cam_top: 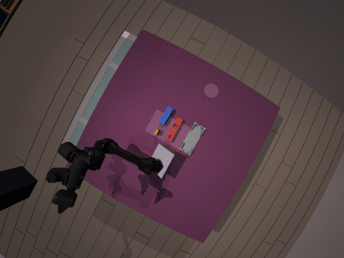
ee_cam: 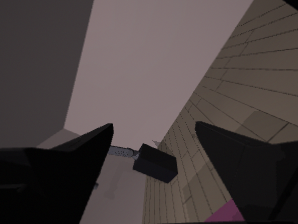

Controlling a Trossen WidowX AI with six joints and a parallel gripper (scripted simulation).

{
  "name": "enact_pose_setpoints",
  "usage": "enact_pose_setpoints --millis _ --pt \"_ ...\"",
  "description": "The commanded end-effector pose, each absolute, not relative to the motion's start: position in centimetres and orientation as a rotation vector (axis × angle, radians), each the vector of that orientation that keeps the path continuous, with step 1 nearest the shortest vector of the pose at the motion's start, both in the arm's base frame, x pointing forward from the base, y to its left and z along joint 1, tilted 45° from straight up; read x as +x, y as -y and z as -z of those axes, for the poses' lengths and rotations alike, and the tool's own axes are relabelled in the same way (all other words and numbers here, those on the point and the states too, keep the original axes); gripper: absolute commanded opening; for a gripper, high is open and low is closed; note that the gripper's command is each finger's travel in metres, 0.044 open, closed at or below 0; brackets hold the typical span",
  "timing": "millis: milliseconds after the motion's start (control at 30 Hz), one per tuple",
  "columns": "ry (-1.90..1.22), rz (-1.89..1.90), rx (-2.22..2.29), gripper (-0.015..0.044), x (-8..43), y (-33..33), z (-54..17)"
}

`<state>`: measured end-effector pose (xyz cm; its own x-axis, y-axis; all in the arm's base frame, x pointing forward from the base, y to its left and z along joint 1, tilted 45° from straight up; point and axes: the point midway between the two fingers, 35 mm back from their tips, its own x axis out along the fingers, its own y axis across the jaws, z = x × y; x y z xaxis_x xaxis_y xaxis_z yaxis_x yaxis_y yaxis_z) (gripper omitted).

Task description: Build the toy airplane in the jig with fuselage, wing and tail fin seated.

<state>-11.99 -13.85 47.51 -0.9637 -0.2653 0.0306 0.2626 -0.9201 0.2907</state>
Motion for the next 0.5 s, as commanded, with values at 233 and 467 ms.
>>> enact_pose_setpoints --millis 233,467 --pt "0.207 2.686 -0.132 0.044 -9.4 18.7 -47.8" --pt "-0.134 2.333 -0.326 0.044 -2.6 26.8 -46.3"
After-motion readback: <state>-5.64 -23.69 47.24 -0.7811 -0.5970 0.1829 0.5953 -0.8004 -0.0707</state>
